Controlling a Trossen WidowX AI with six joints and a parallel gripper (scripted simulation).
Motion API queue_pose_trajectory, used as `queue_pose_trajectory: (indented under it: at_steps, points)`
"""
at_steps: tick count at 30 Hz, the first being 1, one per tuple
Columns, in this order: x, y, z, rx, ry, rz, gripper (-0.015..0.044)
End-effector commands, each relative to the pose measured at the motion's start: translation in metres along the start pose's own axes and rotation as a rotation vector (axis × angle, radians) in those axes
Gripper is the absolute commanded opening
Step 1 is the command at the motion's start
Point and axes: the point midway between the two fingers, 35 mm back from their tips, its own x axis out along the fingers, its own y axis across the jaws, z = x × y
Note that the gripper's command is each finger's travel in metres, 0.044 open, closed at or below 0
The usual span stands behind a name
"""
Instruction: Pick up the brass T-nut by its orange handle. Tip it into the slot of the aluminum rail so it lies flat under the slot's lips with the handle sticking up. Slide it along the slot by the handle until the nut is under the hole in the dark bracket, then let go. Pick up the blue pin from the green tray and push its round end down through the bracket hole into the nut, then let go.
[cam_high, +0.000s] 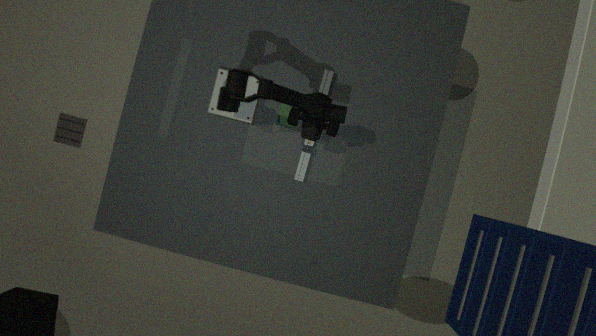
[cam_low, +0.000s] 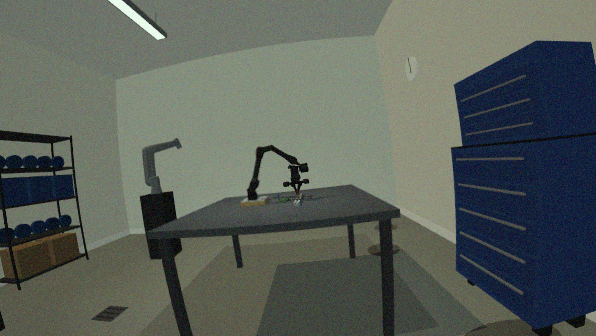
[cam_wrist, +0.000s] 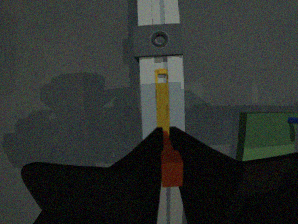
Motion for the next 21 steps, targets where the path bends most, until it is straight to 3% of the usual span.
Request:
queue_pose_trajectory:
  at_steps: [1,21]
  points:
    - [0.002,0.0,0.007,0.0,-0.003,0.001,-0.015]
    - [0.007,0.0,0.028,0.0,-0.005,0.001,-0.015]
